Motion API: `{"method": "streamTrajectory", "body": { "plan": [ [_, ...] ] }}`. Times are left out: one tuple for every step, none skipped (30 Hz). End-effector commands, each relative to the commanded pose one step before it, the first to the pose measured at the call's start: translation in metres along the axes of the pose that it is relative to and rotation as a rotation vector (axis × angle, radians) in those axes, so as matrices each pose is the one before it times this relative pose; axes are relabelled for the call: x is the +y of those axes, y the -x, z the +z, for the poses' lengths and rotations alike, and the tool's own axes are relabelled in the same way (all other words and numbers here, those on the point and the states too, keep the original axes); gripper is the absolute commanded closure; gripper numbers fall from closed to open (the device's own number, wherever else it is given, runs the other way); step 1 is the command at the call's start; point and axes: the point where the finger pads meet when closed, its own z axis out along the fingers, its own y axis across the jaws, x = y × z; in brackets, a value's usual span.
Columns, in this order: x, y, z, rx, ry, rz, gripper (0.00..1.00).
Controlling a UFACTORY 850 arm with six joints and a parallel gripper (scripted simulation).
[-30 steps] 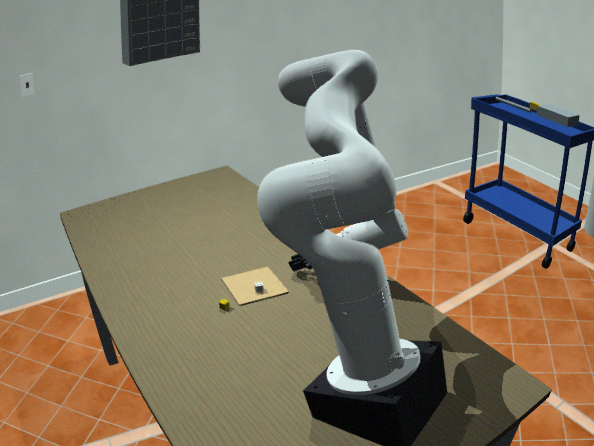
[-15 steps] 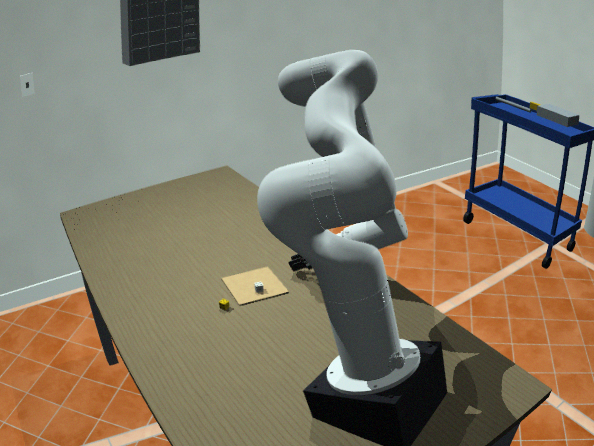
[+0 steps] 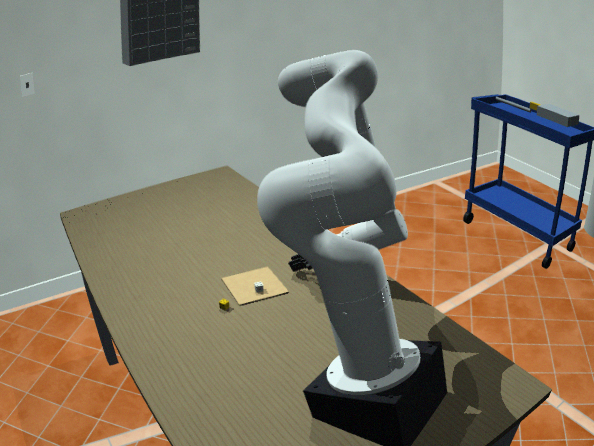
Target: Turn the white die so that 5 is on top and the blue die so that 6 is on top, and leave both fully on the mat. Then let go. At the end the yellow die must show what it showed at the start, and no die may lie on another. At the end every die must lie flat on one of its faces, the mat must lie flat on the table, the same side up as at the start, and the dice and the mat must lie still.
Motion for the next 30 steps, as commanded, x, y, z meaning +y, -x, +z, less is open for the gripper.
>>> {"method": "streamTrajectory", "body": {
  "plan": [
    [0.00062, 0.00038, 0.00031, 0.00053, 0.00060, -0.00126, 0.85],
    [0.00000, 0.00052, 0.00027, 0.00000, 0.00000, 0.00000, 0.85],
    [0.00000, 0.00057, 0.00030, 0.00000, 0.00000, 0.00000, 0.85],
    [0.00000, 0.00060, 0.00032, 0.00000, 0.00000, 0.00000, 0.85],
    [0.00000, 0.00063, 0.00033, 0.00000, 0.00000, 0.00000, 0.85],
    [0.00000, 0.00064, 0.00034, 0.00000, 0.00000, 0.00000, 0.85],
    [0.00000, 0.00064, 0.00034, 0.00000, 0.00000, 0.00000, 0.85],
    [0.00000, 0.00063, 0.00033, 0.00000, 0.00000, 0.00000, 0.85],
    [0.00000, 0.00060, 0.00032, 0.00000, 0.00000, 0.00000, 0.85],
    [0.00000, 0.00056, 0.00030, 0.00000, 0.00000, 0.00000, 0.85],
    [0.00000, 0.00052, 0.00027, 0.00000, 0.00000, 0.00000, 0.85],
    [0.00000, 0.00046, 0.00024, 0.00000, 0.00000, 0.00000, 0.85],
    [0.00000, 0.00040, 0.00021, 0.00000, 0.00000, 0.00000, 0.85],
    [0.00000, 0.00033, 0.00017, 0.00000, 0.00000, 0.00000, 0.85],
    [0.00000, 0.00026, 0.00014, 0.00000, 0.00000, 0.00000, 0.85],
    [0.00000, 0.00000, 0.00000, 0.00000, 0.00000, 0.00000, 0.85],
    [0.00000, 0.00000, 0.00000, 0.00000, 0.00000, 0.00000, 0.85],
    [0.00000, 0.00019, 0.00010, 0.00000, 0.00000, 0.00000, 0.85],
    [0.00000, 0.00012, 0.00007, 0.00000, 0.00000, 0.00000, 0.85],
    [0.00000, 0.00007, 0.00004, 0.00000, 0.00000, 0.00000, 0.85],
    [0.00000, 0.00003, 0.00001, 0.00000, 0.00000, 0.00000, 0.85],
    [0.00000, 0.00000, 0.00000, 0.00000, 0.00000, 0.00000, 0.85],
    [0.00000, 0.00000, 0.00000, 0.00000, 0.00000, 0.00000, 0.85],
    [0.00000, 0.00000, 0.00000, 0.00000, 0.00000, 0.00000, 0.85],
    [0.00000, 0.00000, 0.00000, 0.00000, 0.00000, 0.00000, 0.85],
    [0.00000, 0.00000, 0.00000, 0.00000, 0.00000, 0.00000, 0.85],
    [0.00000, 0.00000, 0.00000, 0.00000, 0.00000, 0.00000, 0.85],
    [0.00000, 0.00000, 0.00000, 0.00000, 0.00000, 0.00000, 0.85],
    [0.00000, 0.00000, 0.00000, 0.00000, 0.00000, 0.00000, 0.85],
    [0.00000, 0.00000, 0.00000, 0.00000, 0.00000, 0.00000, 0.85]
  ]
}}
